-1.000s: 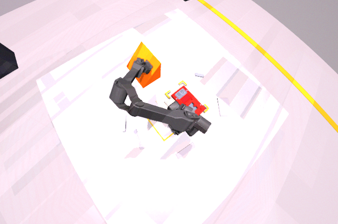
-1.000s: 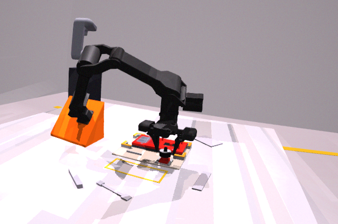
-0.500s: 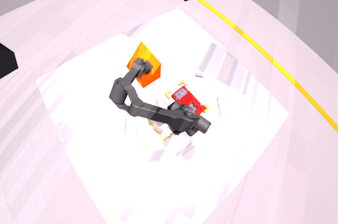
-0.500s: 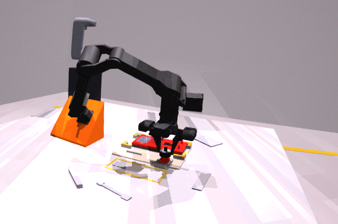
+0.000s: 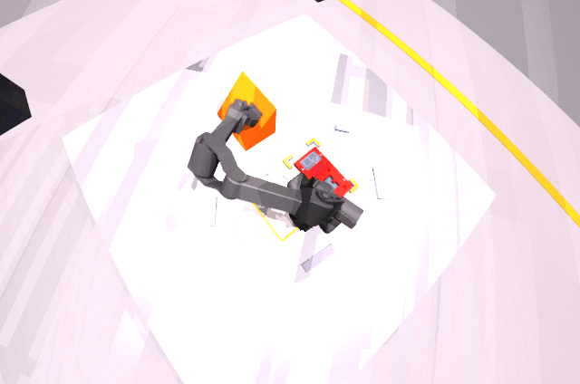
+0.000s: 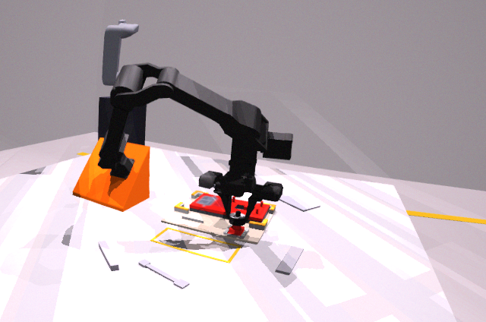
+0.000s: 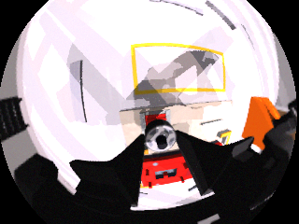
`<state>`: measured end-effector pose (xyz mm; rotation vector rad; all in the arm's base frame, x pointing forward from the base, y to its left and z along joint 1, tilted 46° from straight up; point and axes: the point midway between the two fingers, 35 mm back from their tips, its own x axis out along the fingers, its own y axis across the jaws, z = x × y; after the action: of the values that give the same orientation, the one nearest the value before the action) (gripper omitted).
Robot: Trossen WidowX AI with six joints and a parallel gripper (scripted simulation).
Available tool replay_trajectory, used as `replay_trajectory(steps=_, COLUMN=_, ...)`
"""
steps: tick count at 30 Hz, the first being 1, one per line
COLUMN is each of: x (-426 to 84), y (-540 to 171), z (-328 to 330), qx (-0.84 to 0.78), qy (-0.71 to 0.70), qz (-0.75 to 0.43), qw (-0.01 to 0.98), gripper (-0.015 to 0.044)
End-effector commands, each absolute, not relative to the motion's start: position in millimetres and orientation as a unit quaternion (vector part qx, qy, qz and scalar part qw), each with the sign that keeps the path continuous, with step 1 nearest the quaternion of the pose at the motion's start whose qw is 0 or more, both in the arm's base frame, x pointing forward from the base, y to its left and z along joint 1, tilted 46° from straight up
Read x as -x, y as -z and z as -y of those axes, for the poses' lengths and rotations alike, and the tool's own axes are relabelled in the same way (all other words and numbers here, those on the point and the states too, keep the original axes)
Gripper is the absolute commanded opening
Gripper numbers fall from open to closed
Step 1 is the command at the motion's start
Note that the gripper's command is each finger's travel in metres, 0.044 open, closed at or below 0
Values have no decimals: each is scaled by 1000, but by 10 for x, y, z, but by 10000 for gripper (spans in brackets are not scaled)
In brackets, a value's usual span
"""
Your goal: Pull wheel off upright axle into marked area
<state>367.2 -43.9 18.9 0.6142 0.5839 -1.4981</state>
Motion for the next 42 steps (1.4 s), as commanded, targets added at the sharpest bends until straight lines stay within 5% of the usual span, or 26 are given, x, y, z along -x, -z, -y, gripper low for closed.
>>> replay_trajectory(steps=1, x=-3680, y=-211, z=409, qx=-273, qy=659, qz=-256, qw=653, gripper=0)
replay_trajectory(steps=42, x=-3682, y=-302, z=310, qx=-272, qy=658, qz=-257, qw=654, gripper=0)
